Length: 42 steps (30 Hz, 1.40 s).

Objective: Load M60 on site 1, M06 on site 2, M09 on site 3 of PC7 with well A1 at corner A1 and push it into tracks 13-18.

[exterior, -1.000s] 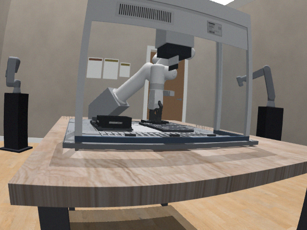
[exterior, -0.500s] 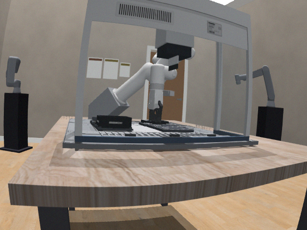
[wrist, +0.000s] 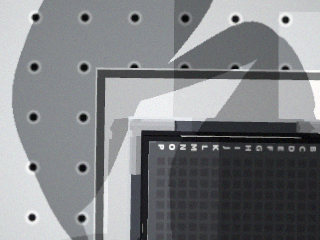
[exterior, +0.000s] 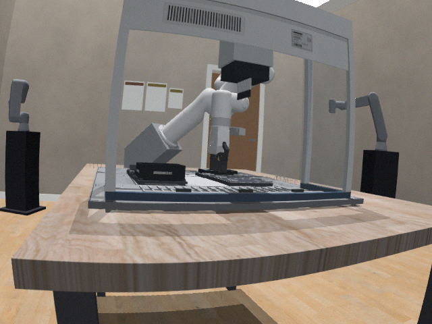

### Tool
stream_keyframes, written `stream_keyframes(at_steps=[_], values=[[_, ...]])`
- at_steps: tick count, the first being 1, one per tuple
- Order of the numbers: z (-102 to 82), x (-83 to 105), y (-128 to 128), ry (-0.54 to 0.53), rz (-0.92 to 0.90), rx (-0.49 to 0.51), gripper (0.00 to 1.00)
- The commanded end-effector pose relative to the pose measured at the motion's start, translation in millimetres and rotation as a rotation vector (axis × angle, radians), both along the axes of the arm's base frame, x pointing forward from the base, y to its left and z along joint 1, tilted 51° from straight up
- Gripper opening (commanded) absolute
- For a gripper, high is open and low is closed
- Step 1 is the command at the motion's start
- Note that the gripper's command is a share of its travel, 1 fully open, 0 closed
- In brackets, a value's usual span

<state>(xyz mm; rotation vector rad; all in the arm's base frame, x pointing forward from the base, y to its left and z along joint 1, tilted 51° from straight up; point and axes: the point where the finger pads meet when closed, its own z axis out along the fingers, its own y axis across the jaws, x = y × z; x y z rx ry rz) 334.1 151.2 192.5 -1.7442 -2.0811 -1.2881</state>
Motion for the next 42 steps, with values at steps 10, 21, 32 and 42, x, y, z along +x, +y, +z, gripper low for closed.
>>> stream_keyframes(at_steps=[10, 21, 32, 42], values=[[0.8, 0.5, 0, -0.002, -0.001, 0.0, 0.0], [2.4, -0.5, -2, -0.002, -0.001, 0.0, 0.0], [6.2, -2.9, -6, -0.002, -0.001, 0.0, 0.0], [10.4, -5.6, -10, -0.002, -0.001, 0.0, 0.0]])
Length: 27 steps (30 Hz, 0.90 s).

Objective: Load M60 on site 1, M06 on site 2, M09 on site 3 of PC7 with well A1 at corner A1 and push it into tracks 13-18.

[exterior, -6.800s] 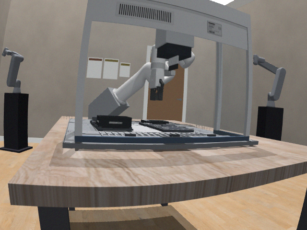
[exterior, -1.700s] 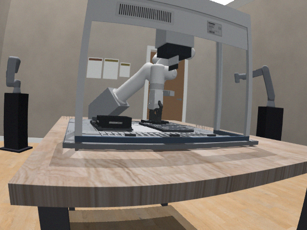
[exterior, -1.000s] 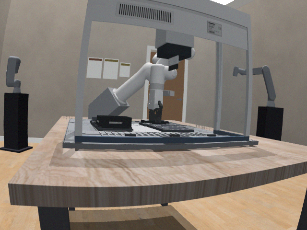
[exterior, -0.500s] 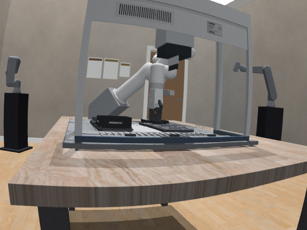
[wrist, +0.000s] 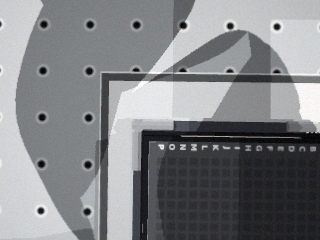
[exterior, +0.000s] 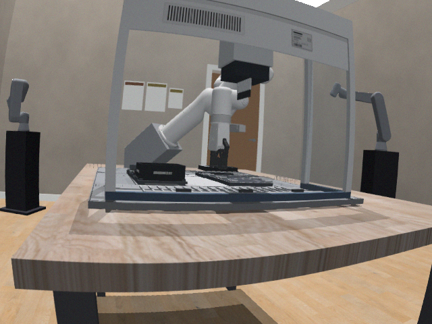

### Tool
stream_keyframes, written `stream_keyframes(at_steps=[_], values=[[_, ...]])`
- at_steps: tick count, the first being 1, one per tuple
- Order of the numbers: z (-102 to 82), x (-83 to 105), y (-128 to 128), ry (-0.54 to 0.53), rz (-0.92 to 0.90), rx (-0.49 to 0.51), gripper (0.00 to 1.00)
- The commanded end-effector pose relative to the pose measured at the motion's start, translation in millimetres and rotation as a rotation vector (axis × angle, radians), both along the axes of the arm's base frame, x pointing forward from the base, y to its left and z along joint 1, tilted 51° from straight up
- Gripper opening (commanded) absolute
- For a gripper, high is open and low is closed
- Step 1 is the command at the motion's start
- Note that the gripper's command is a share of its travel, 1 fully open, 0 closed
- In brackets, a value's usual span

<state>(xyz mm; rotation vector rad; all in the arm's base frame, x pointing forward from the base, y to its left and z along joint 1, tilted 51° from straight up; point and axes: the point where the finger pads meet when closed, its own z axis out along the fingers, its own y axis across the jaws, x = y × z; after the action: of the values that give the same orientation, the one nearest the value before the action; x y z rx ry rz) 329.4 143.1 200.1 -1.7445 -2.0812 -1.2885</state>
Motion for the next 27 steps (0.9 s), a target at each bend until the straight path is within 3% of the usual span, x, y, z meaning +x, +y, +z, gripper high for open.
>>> stream_keyframes(at_steps=[1, 27], values=[[2.9, -0.9, -2, -0.002, 0.0, 0.0, 0.0], [14.2, -8.1, -14, -0.002, 0.0, 0.0, 0.0]])
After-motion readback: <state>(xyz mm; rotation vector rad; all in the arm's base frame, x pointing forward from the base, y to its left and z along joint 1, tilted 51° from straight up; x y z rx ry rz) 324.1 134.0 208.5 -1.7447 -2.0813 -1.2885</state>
